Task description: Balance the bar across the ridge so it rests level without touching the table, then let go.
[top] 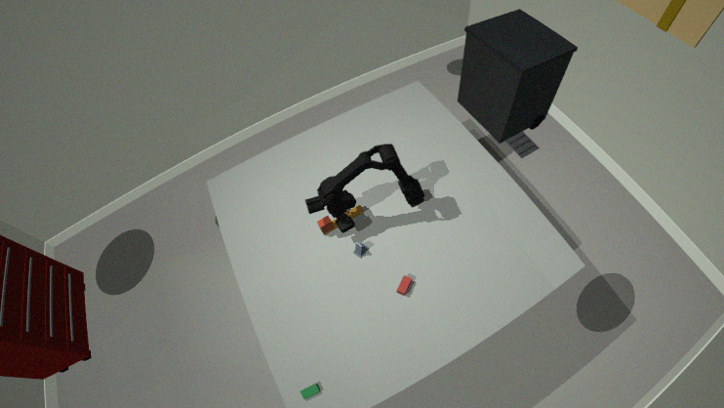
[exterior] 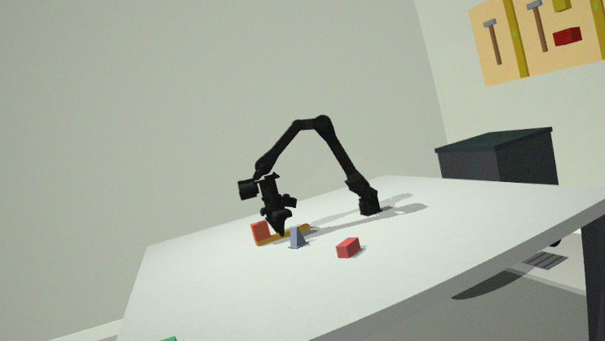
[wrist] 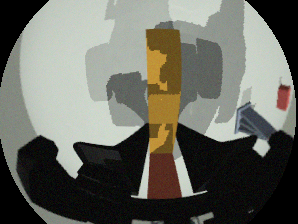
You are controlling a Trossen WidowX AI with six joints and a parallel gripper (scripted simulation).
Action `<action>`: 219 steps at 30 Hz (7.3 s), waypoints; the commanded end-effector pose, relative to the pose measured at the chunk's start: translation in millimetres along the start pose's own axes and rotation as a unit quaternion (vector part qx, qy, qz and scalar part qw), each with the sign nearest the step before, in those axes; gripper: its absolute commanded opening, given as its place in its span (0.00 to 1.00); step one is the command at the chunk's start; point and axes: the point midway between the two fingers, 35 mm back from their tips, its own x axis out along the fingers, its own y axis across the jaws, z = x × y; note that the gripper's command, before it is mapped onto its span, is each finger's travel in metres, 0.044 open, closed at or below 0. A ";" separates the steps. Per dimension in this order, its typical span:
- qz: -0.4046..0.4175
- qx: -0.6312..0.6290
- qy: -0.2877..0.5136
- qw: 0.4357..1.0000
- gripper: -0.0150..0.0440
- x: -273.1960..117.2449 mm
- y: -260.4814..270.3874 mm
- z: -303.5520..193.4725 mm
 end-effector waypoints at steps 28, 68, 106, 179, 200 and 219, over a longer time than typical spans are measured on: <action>0.001 0.002 0.000 1.000 0.25 -72.3 1.7 -5.7; -0.002 -0.087 0.000 0.996 0.25 -116.1 -80.9 3.4; -0.006 -0.186 0.000 0.983 0.25 -94.2 -155.2 27.4; -0.006 -0.186 0.000 0.983 0.25 -69.3 -154.1 27.5; -0.006 -0.186 0.000 0.983 0.25 -67.6 -154.1 27.5; -0.006 -0.186 0.000 0.983 0.25 -65.9 -154.0 27.9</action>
